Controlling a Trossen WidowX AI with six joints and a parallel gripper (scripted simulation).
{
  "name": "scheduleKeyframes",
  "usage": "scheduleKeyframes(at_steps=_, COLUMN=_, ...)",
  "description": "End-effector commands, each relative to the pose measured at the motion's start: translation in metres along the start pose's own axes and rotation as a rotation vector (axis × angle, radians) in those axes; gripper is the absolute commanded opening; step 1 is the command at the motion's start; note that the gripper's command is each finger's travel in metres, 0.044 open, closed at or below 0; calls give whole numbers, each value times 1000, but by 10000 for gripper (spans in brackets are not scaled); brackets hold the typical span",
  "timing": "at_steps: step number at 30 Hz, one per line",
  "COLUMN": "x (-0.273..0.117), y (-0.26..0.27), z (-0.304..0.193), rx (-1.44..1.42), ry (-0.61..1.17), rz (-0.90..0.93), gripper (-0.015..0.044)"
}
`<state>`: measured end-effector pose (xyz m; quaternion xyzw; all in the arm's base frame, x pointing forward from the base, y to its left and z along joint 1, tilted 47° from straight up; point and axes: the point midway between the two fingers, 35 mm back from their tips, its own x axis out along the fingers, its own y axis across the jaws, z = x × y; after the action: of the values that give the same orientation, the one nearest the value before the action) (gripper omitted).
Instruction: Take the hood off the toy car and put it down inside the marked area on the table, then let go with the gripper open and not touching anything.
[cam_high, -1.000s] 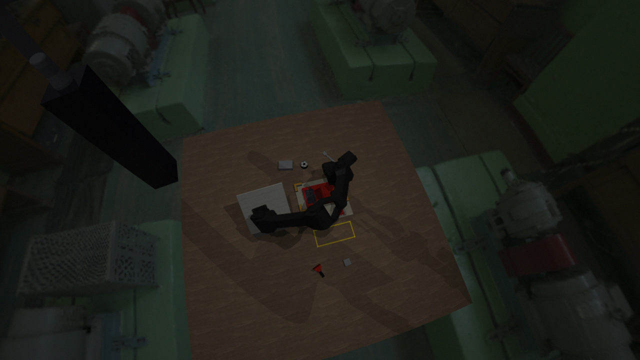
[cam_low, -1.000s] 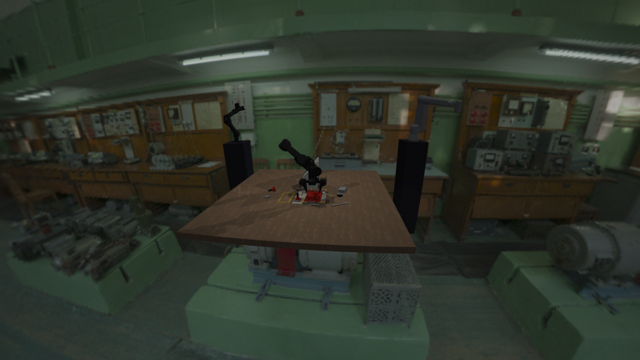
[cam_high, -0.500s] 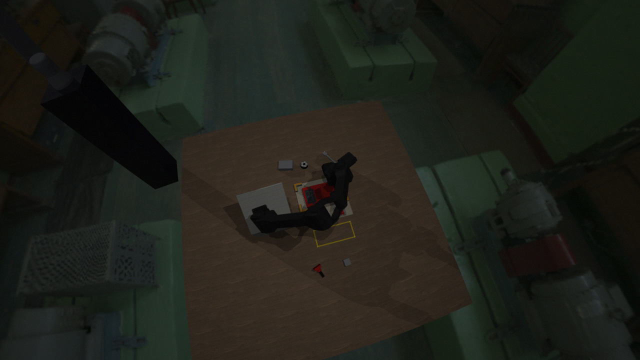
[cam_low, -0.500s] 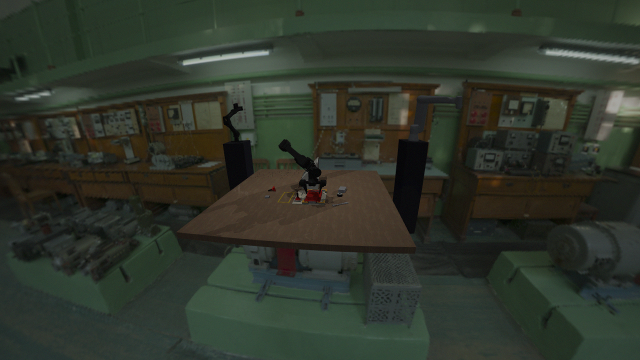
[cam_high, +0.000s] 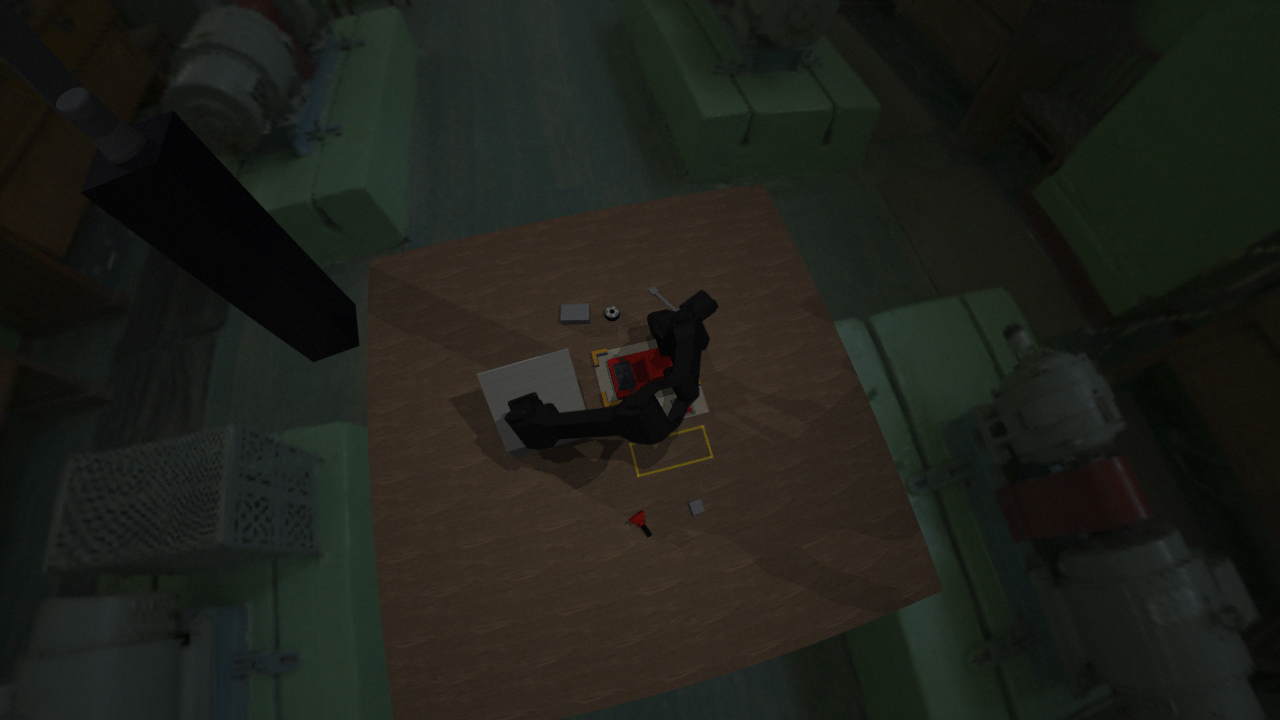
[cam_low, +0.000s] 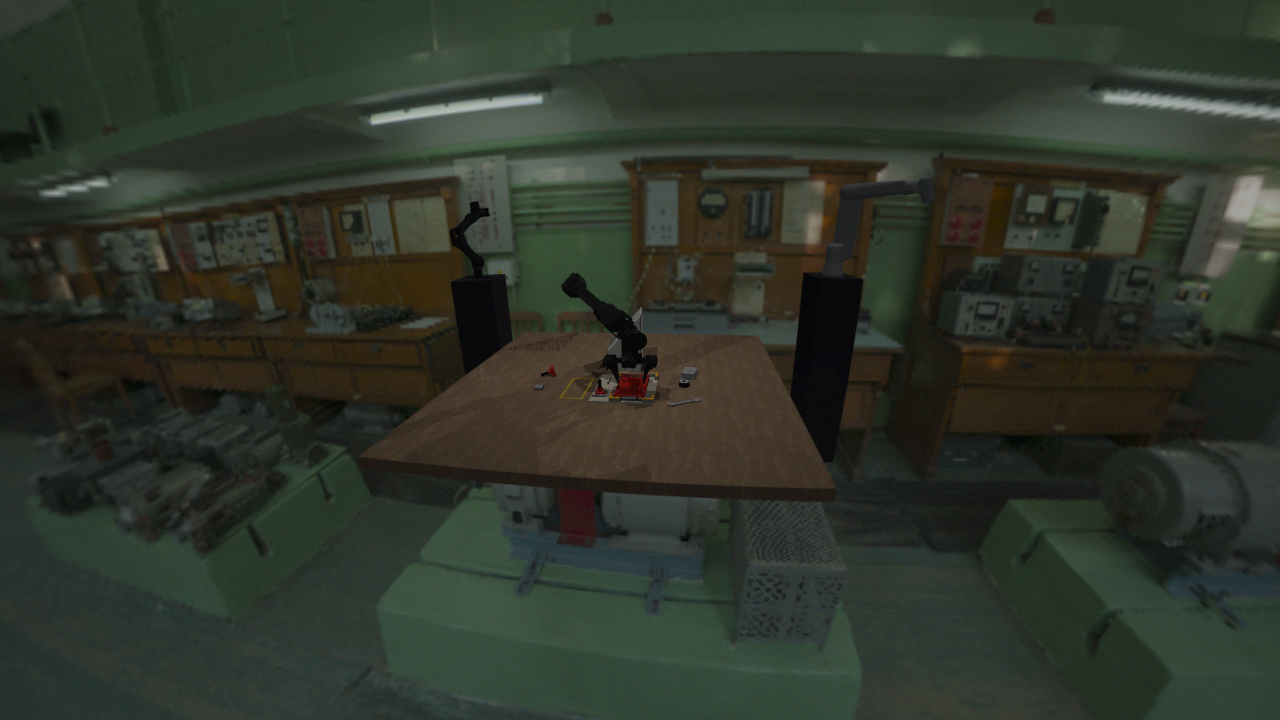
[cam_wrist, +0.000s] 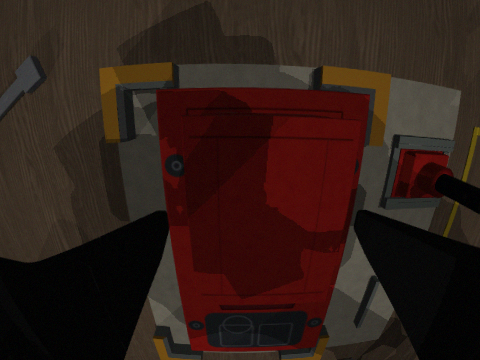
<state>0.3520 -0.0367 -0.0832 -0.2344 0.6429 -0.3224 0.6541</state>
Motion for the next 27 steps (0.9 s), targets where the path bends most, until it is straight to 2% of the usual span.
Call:
scheduleKeyframes(at_steps=1, x=4, y=-1, z=-1, rx=-3, ry=4, rz=-5, gripper=440)
scheduleKeyframes(at_steps=21, x=13, y=-1, z=-2, rx=-3, ry=4, rz=-6, gripper=440)
scheduleKeyframes(at_steps=25, x=10, y=0, z=0, rx=0, ry=0, rz=-1, gripper=335)
scheduleKeyframes(at_steps=27, x=10, y=0, z=0, rx=0, ry=0, rz=-1, gripper=322)
